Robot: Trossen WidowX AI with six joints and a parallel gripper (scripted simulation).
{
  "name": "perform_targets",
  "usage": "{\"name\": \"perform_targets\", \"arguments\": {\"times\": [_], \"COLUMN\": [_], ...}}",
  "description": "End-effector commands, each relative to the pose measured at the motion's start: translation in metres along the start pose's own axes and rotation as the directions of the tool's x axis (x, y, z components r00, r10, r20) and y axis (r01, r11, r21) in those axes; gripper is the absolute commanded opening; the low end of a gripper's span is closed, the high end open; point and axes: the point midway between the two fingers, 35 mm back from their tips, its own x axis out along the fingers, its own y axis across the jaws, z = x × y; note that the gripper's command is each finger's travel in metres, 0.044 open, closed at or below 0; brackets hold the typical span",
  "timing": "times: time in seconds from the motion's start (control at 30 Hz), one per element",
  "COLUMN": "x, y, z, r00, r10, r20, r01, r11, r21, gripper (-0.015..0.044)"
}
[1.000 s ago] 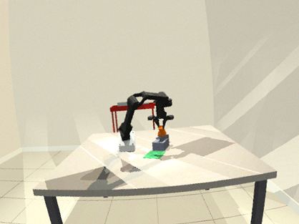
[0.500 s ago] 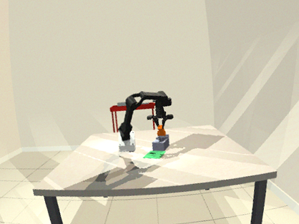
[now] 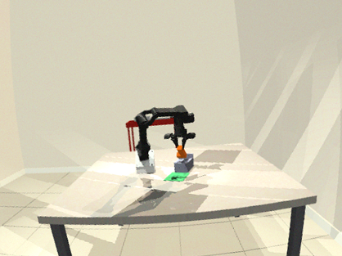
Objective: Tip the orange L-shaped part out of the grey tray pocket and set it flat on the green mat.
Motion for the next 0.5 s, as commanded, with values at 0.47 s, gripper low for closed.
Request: {"name": "perform_targets", "arguments": {"times": [0.47], "x": [0.001], "y": [0.009], "z": [-0.072], "r00": [1.000], "r10": [0.002], "r20": [-0.008], "r01": [-0.002], "r11": [1.000], "r21": [-0.006], "gripper": [0.0000]}}
